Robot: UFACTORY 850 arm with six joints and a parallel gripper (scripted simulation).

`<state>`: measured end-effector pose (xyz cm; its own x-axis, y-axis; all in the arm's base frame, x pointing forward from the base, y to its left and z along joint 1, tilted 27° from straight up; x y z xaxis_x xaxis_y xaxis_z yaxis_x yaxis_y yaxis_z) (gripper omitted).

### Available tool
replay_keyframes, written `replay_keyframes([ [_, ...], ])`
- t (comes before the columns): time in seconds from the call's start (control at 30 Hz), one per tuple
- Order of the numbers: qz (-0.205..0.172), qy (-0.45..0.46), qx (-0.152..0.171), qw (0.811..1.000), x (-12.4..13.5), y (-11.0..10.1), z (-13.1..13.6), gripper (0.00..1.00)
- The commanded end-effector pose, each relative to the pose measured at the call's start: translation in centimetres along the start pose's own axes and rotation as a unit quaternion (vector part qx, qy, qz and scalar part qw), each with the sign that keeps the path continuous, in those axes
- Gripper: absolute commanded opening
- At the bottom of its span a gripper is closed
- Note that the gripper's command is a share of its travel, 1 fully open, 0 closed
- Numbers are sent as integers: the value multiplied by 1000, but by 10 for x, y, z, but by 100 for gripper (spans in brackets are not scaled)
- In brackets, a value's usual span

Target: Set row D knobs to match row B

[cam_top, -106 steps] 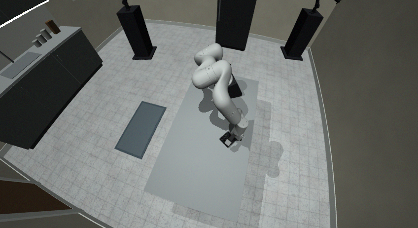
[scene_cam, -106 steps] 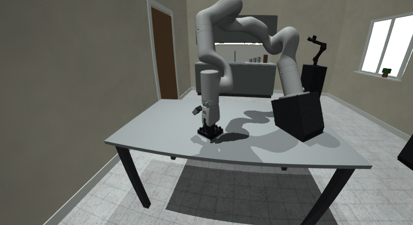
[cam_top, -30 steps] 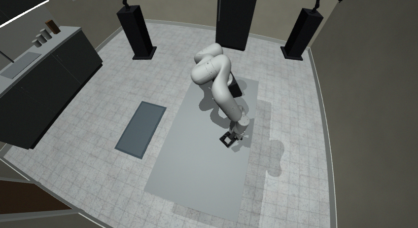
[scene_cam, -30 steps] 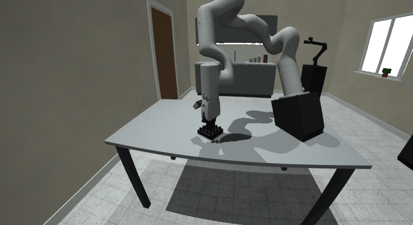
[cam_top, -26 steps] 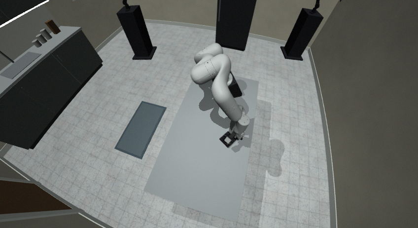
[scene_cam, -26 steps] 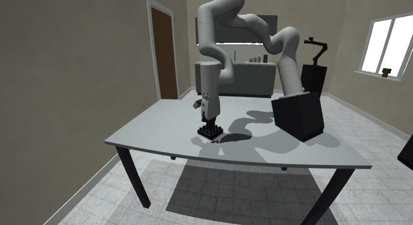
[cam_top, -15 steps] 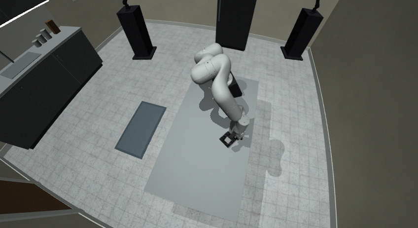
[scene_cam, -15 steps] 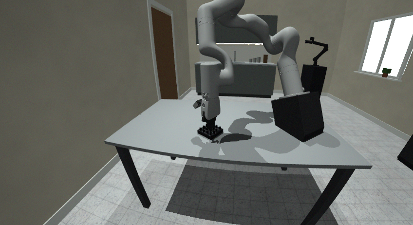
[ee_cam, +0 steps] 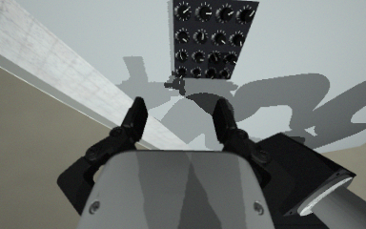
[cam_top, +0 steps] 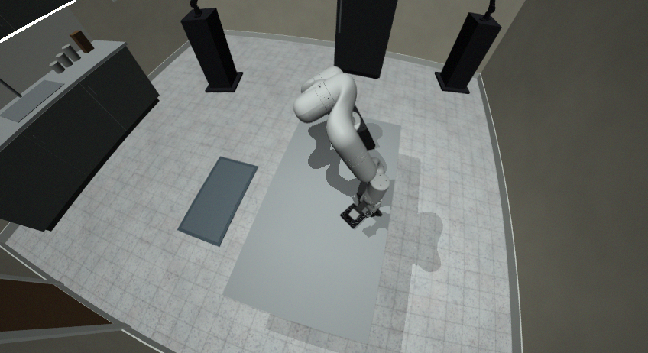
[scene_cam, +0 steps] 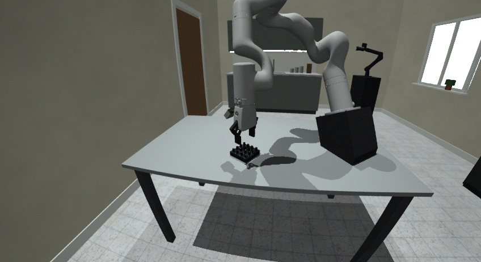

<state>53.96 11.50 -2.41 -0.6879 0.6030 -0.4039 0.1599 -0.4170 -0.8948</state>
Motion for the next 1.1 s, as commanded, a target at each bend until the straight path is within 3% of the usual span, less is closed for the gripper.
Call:
replay_keyframes([
  [0.0,0,0,1,1000,0,-12,0,100],
  [0.2,0,0,1,1000,0,-52,0,100],
  [0.37,0,0,1,1000,0,-72,0,100],
  [1.07,0,0,1,1000,0,-76,0,100],
])
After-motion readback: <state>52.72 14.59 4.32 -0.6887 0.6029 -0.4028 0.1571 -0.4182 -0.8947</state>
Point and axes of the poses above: the point where the finger pads meet when closed, its own y axis out along the fingers, its own z axis across the jaws, x = y × z, the point moved 1 cm from there along -y, back along the fingers, and after that the axes turned 1 degree about y, right-handed, at the moved point
